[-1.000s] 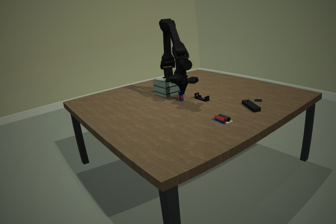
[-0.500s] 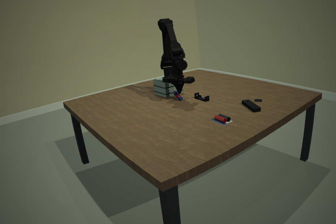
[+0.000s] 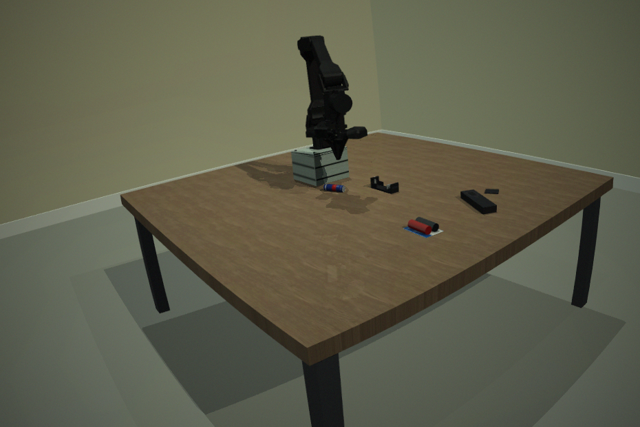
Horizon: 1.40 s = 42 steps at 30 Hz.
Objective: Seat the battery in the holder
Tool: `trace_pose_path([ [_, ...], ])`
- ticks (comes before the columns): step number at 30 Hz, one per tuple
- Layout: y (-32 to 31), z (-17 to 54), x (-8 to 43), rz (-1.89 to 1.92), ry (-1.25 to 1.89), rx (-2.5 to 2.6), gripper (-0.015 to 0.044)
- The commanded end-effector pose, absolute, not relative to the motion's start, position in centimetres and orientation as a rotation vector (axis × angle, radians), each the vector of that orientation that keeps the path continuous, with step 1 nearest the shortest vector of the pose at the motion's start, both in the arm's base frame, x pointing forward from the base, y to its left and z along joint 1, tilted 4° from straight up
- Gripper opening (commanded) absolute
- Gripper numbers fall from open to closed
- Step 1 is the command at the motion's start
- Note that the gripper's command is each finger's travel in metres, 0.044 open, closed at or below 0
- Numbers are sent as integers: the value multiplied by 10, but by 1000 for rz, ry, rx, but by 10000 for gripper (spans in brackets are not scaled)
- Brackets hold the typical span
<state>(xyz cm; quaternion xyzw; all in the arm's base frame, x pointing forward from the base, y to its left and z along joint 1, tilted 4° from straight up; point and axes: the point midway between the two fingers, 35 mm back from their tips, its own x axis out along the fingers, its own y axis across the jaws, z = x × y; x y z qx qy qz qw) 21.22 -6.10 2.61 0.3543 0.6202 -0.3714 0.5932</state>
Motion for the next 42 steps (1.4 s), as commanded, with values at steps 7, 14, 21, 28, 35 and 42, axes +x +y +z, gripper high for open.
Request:
trace_pose_path([
  [7,-61,45,209,-865,1444,819,0],
  [14,-61,42,209,-816,1460,779,53],
  [21,-66,13,203,-314,1594,296,230],
  [28,-69,-14,192,213,1610,-203,230],
  [35,-70,-23,187,394,1586,-381,230],
  [42,-70,-23,187,394,1586,-381,230],
])
